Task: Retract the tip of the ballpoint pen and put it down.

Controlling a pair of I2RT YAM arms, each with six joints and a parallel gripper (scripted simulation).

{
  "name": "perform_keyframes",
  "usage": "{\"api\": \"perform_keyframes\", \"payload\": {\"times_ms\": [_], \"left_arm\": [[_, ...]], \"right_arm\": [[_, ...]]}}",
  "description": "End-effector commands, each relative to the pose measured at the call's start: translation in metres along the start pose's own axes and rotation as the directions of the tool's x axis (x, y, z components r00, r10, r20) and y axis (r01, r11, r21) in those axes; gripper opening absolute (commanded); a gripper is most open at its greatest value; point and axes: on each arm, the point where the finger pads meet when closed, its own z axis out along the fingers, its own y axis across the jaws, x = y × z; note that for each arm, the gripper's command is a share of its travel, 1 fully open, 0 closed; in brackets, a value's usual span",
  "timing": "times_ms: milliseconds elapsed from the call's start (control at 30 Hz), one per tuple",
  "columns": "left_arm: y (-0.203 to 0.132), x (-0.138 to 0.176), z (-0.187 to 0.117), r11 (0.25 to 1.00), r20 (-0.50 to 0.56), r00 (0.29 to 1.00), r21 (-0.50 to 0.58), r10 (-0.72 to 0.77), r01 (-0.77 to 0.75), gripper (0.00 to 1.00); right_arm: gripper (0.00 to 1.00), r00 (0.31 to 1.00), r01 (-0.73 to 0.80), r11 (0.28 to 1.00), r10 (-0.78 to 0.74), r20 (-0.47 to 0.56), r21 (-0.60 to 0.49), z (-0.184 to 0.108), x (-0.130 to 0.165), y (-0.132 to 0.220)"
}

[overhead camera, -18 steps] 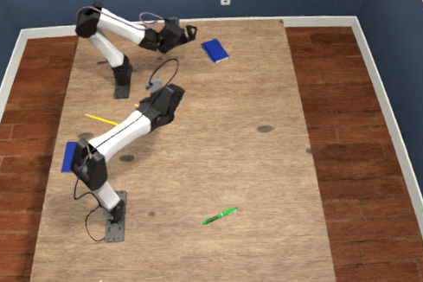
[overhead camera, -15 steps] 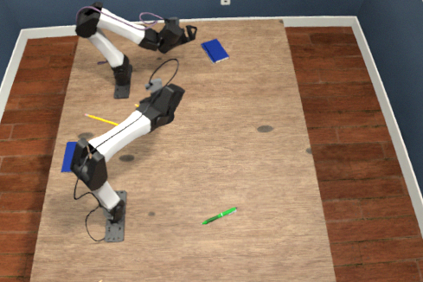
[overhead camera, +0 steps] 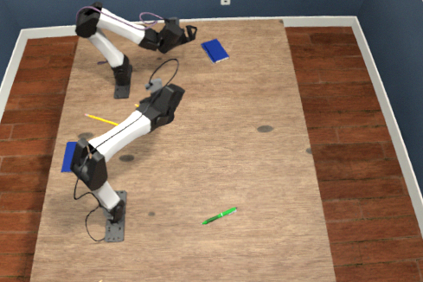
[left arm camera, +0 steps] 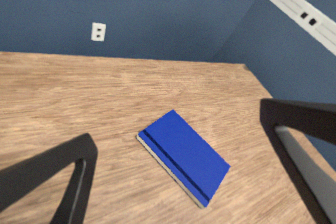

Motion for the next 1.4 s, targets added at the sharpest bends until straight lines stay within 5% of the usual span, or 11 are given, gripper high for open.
{"api": "perform_keyframes", "payload": {"times_ms": [0, 200, 533, 933, 1067, 1367], "left_arm": [[-0.034, -0.017, -0.007, 0.995, -0.005, 0.999, 0.096, -0.038, 0.038, 1.00], [-0.059, -0.005, -0.017, 0.959, -0.120, 0.970, 0.215, 0.213, -0.184, 1.00], [-0.109, -0.010, -0.039, 0.848, -0.122, 0.908, 0.426, 0.400, -0.316, 1.00], [-0.176, -0.048, -0.099, 0.565, 0.073, 0.826, 0.696, 0.559, -0.444, 1.00], [-0.184, -0.053, -0.108, 0.508, 0.117, 0.809, 0.724, 0.577, -0.466, 1.00], [-0.218, -0.081, -0.164, 0.226, 0.349, 0.734, 0.798, 0.583, -0.559, 1.00]], "right_arm": [[1.00, 1.000, 0.019, 1.000, -0.019, 0.013, 0.012, -0.004, -0.008, -0.002], [1.00, 1.000, 0.019, 1.000, -0.019, 0.013, 0.012, -0.004, -0.008, -0.002], [1.00, 1.000, 0.019, 1.000, -0.019, 0.013, 0.012, -0.004, -0.008, -0.002], [1.00, 1.000, 0.019, 1.000, -0.019, 0.013, 0.012, -0.004, -0.008, -0.002], [1.00, 1.000, 0.019, 1.000, -0.019, 0.013, 0.012, -0.004, -0.008, -0.002], [1.00, 1.000, 0.019, 1.000, -0.019, 0.013, 0.012, -0.004, -0.008, -0.002]]}}
